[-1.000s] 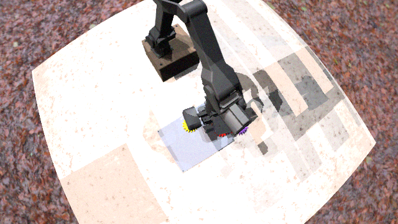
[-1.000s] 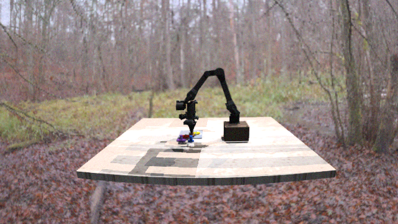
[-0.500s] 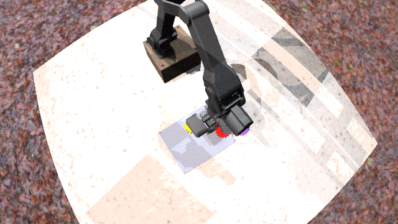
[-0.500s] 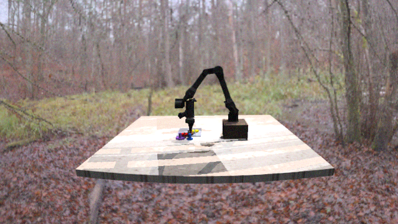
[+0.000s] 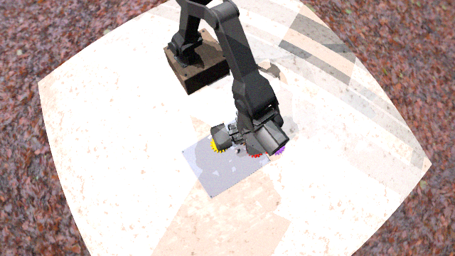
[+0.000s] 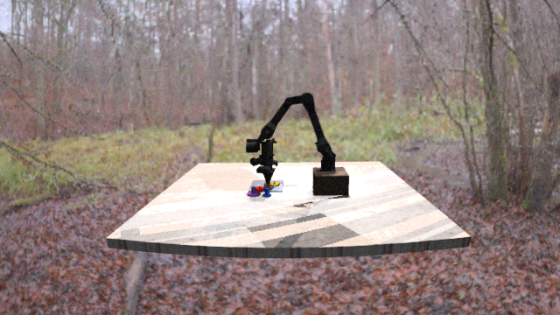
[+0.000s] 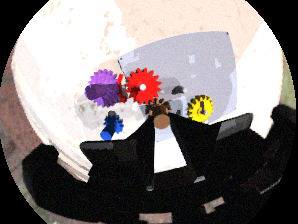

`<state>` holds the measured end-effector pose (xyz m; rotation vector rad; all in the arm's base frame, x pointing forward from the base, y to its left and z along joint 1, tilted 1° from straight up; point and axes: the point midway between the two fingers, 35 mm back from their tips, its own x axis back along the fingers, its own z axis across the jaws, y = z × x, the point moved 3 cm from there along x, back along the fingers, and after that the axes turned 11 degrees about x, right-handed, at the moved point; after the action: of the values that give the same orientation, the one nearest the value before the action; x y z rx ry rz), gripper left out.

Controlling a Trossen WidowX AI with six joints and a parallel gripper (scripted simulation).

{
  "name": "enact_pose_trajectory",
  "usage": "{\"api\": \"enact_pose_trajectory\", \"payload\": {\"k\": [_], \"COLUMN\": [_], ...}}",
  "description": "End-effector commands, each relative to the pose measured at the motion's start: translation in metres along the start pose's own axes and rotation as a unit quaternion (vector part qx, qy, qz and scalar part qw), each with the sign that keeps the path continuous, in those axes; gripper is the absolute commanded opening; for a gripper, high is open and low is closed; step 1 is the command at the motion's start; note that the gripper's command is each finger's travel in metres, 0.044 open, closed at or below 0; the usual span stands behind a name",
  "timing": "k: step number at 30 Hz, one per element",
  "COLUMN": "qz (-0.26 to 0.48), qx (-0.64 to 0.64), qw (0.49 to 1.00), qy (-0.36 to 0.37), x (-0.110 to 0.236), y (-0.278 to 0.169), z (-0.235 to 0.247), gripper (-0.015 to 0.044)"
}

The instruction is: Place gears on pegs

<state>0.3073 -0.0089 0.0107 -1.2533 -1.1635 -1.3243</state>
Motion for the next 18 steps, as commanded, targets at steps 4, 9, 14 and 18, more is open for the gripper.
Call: {"api": "enact_pose_trajectory", "payload": {"k": [4, 9, 14, 18], "qz": [0.001, 0.001, 0.001, 0.001], "qx": [0.015, 0.015, 0.015, 0.152], "qw": [1.000, 1.000, 1.000, 0.988], "qy": [0.001, 0.001, 0.001, 0.002], "x": [0.004, 0.025, 0.048, 0.040], "y": [-0.001, 0.000, -0.001, 0.004], "z": [0.000, 0.000, 0.000, 0.037], "gripper": [0.0140, 0.0140, 0.0140, 0.0245]}}
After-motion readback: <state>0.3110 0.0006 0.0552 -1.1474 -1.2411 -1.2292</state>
